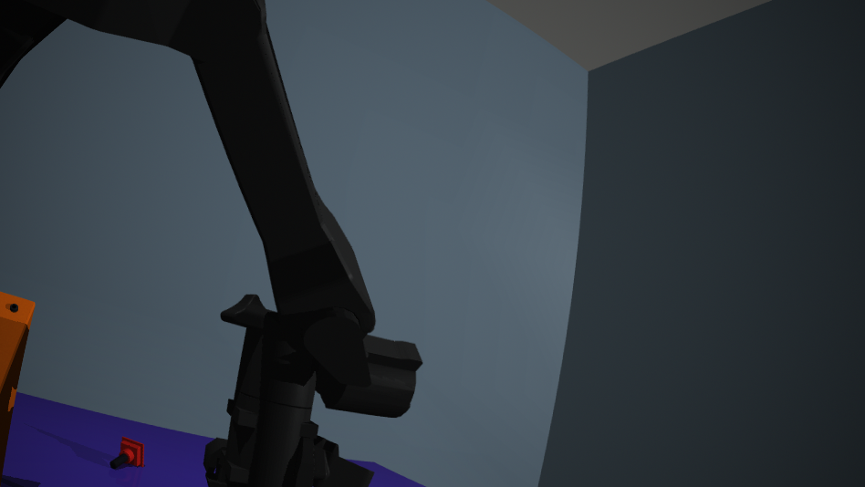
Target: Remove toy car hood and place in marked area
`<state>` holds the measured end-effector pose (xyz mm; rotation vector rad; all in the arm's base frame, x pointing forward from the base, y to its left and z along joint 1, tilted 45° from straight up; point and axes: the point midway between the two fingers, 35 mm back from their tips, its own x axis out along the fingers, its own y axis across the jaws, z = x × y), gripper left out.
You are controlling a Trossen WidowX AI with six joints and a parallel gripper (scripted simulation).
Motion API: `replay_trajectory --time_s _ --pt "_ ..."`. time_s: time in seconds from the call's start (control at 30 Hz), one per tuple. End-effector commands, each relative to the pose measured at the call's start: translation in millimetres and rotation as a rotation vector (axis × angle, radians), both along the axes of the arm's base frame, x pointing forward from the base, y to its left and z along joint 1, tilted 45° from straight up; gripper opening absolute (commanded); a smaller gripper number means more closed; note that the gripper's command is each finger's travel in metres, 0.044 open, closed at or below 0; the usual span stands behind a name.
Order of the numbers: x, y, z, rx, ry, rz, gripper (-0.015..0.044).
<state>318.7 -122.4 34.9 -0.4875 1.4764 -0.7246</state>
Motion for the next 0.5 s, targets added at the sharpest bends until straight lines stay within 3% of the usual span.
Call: replay_trajectory --time_s 0.0,0.33,0.47 --pt "0.1 0.1 0.2 0.0 -0.001 0.0 0.0361" --pt "0.1 0.1 0.2 0.0 -0.001 0.0 0.0295" --pt "0.3 0.9 1.0 0.0 -0.001 0.0 0.019"
